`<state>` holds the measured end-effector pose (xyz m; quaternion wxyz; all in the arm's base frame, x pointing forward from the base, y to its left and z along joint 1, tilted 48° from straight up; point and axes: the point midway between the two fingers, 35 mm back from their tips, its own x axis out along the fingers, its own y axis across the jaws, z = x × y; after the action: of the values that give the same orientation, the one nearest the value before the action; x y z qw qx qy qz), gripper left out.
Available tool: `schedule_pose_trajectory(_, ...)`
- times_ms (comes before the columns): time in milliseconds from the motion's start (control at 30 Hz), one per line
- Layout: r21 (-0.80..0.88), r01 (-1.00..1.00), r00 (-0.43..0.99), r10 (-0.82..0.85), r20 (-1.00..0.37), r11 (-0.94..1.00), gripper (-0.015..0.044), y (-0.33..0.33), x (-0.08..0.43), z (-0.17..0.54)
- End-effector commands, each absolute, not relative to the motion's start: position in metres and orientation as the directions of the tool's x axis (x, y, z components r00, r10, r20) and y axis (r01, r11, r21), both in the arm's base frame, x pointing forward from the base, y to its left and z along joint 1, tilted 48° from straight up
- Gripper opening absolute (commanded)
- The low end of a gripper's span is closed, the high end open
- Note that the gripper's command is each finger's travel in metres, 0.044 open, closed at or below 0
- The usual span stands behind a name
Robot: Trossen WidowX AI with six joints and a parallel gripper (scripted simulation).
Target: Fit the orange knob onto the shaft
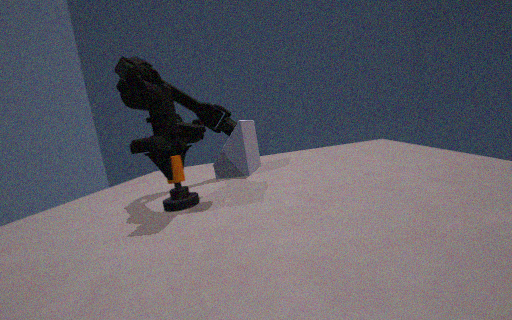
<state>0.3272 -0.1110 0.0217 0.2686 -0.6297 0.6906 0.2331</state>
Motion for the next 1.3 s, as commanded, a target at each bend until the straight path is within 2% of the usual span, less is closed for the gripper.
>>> schedule_pose_trajectory(0,-0.013,-0.996,-0.061,-0.744,-0.666,0.093,0.0,-0.11,0.3272,0.0204)
schedule_pose_trajectory(633,-0.013,-0.996,-0.061,-0.743,-0.666,0.093,0.0,-0.1064,0.3257,0.0233)
schedule_pose_trajectory(867,0.135,-0.99,-0.061,-0.743,-0.666,-0.039,0.0,-0.1075,0.3278,0.0239)
schedule_pose_trajectory(1267,0.142,-0.989,-0.061,-0.744,-0.666,-0.046,0.0,-0.1107,0.3293,0.0202)
